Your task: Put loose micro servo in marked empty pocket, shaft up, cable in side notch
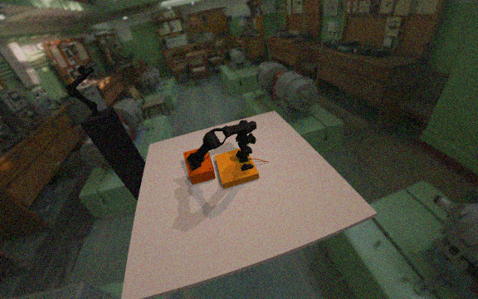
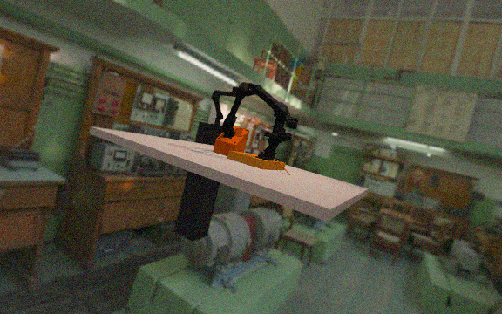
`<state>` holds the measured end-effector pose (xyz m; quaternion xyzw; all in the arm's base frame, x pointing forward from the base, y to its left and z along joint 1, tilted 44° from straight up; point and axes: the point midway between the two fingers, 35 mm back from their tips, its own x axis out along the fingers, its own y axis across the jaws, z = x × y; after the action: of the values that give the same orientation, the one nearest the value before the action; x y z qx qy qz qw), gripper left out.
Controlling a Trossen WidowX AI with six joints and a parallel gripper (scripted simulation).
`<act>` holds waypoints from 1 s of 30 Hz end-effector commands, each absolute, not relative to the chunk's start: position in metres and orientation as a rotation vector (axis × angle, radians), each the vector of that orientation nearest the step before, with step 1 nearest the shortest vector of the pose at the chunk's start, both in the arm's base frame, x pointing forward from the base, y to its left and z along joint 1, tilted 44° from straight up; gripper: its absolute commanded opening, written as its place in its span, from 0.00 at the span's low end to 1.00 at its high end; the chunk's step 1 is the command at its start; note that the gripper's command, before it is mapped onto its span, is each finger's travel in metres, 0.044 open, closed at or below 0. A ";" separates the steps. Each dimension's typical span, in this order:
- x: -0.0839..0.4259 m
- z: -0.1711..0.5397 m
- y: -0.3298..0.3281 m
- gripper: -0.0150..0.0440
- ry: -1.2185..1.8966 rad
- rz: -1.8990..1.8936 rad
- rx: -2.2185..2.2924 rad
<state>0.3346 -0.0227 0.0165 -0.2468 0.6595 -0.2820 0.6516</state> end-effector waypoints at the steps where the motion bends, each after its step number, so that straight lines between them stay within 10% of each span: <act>1: 0.335 0.017 -0.023 0.25 1.504 -0.622 -0.584; 30: 0.336 0.015 -0.022 0.25 1.561 -0.508 -0.702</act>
<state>0.3355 -0.0221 0.0155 -0.3043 0.6818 -0.2220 0.6271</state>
